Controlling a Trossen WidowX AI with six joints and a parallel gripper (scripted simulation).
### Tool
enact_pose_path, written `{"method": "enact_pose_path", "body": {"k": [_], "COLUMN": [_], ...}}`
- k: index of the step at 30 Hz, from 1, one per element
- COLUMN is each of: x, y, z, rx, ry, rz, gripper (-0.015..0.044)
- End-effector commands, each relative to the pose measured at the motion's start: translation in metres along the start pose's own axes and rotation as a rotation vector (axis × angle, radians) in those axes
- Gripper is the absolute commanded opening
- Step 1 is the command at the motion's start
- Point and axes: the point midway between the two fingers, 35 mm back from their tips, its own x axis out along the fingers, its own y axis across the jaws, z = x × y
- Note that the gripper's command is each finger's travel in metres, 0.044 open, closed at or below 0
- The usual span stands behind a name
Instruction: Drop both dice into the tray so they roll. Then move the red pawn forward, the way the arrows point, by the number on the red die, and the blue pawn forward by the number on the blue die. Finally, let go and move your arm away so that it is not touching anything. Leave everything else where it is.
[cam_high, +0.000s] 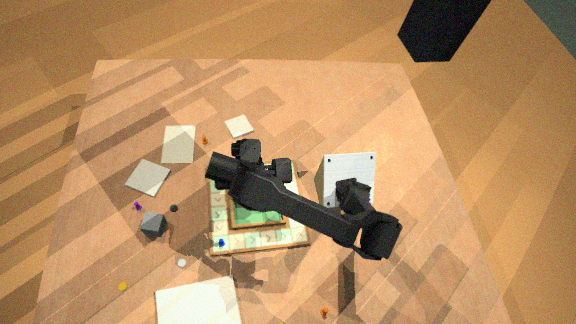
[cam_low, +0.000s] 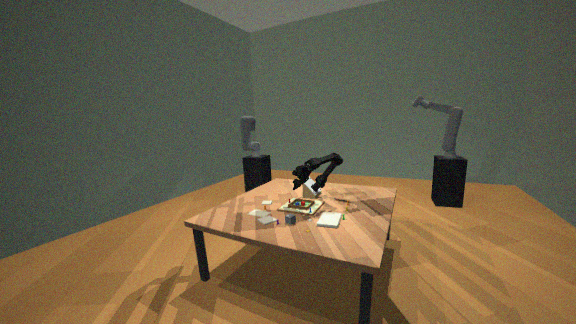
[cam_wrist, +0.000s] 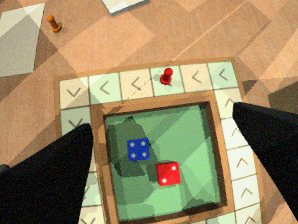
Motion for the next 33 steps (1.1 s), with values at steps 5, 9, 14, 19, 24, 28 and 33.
{"method": "enact_pose_path", "body": {"k": [5, 9, 14, 19, 24, 28, 33], "x": [0.042, 0.043, 0.052, 0.067, 0.082, 0.095, 0.108], "y": [-0.047, -0.047, -0.043, -0.038, -0.034, -0.031, -0.029], "z": [-0.009, -0.004, 0.003, 0.013, 0.022, 0.03, 0.037], "rx": [0.037, 0.045, -0.261, -0.703, -1.142, -1.491, -1.803], "ry": [0.624, 0.533, 0.54, 0.53, 0.49, 0.434, 0.362], "rz": [0.054, 0.002, 0.094, 0.236, 0.385, 0.507, 0.62], "gripper": [0.044, 0.044, 0.0309, 0.02, 0.02, 0.02, 0.02]}}
